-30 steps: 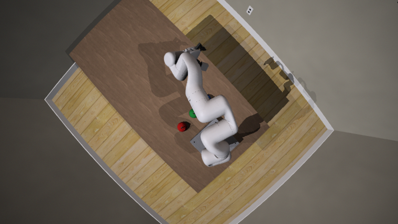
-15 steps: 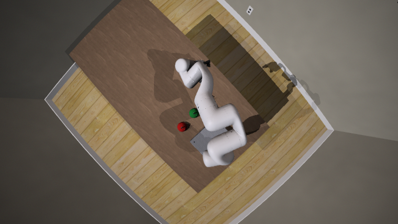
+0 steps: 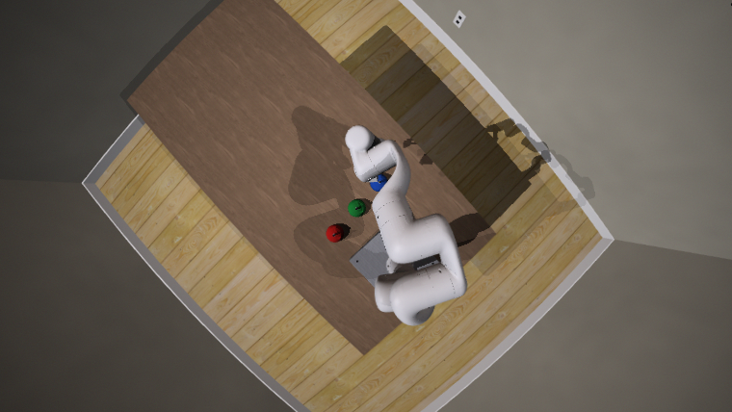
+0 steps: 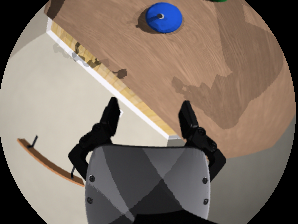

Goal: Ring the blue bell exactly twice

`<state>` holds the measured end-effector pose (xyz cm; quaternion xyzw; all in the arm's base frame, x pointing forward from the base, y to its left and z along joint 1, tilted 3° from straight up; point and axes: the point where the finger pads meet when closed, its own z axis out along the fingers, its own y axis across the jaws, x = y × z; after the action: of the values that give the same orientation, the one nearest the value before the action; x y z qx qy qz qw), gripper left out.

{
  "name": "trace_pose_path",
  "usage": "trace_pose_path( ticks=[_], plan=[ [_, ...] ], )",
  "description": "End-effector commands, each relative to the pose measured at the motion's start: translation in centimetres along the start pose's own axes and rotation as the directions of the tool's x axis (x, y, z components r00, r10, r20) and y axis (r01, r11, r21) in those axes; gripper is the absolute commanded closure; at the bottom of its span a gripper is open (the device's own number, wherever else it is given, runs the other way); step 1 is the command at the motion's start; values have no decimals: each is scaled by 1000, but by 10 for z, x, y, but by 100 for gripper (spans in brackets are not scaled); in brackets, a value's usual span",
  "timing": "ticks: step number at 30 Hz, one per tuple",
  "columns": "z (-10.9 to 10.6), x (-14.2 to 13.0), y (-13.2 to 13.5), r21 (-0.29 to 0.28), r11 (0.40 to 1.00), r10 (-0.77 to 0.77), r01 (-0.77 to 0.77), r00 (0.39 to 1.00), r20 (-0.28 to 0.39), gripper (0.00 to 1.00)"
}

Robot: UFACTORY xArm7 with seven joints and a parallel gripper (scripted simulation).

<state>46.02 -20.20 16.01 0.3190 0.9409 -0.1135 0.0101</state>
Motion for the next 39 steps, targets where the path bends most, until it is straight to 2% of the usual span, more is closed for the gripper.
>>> trace_pose_path(
  ticks=[1,4,6,8,10,11,15,30,31,39],
  plan=[
    [10,40,-4,-99,969,225,-228,974,-39,0],
    [10,40,-4,-99,969,225,-228,974,-39,0],
    [20,69,-7,-134,906,389,-401,915,-107,0],
    [20,69,-7,-134,906,389,-401,915,-107,0],
    [27,90,-10,-146,839,503,-525,849,-160,0],
    [27,90,-10,-146,839,503,-525,849,-160,0],
    [34,111,-13,-145,756,606,-638,766,-212,0],
    [34,113,-13,-144,746,617,-650,757,-218,0],
    [34,113,-13,-144,746,617,-650,757,-218,100],
    [34,113,-13,-144,746,617,-650,757,-218,100]
  ],
)
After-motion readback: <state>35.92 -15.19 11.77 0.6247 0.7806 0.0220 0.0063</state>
